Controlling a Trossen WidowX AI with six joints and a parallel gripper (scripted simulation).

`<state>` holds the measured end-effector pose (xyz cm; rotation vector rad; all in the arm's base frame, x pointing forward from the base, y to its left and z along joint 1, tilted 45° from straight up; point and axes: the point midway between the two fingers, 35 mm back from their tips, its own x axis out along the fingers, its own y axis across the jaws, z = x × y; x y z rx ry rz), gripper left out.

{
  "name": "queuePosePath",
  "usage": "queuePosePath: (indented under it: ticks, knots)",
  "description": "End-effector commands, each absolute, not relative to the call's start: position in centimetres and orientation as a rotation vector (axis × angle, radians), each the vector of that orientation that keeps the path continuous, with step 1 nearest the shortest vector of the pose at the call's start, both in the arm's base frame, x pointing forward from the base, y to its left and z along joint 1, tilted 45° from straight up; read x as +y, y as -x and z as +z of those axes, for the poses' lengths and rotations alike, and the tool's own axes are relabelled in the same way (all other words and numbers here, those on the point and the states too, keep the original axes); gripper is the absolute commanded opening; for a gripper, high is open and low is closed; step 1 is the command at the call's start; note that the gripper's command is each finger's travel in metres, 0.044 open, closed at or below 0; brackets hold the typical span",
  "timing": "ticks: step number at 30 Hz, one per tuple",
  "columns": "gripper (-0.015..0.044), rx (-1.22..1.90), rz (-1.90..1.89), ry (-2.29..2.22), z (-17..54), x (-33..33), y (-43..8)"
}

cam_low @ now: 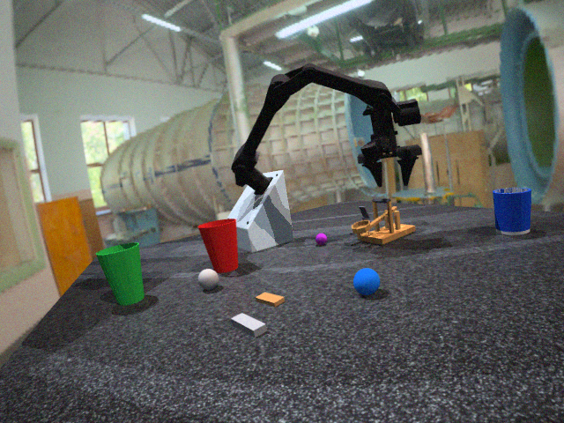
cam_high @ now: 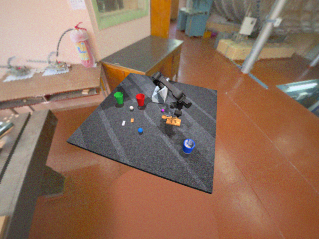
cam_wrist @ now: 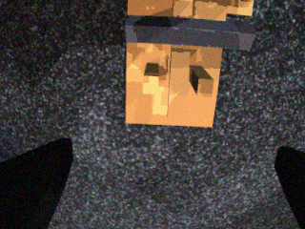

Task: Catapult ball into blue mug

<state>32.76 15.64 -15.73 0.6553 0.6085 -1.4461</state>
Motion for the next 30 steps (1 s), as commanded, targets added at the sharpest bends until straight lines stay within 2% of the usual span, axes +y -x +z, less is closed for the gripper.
queuePosePath:
  ticks: [1,30]
  knots:
    - [0.0440,0.613,-1.474,-0.621,-16.62,14.36,-32.36]
    - [0.0440,1.205,-0.986,0.145,-16.29,14.71,-32.43]
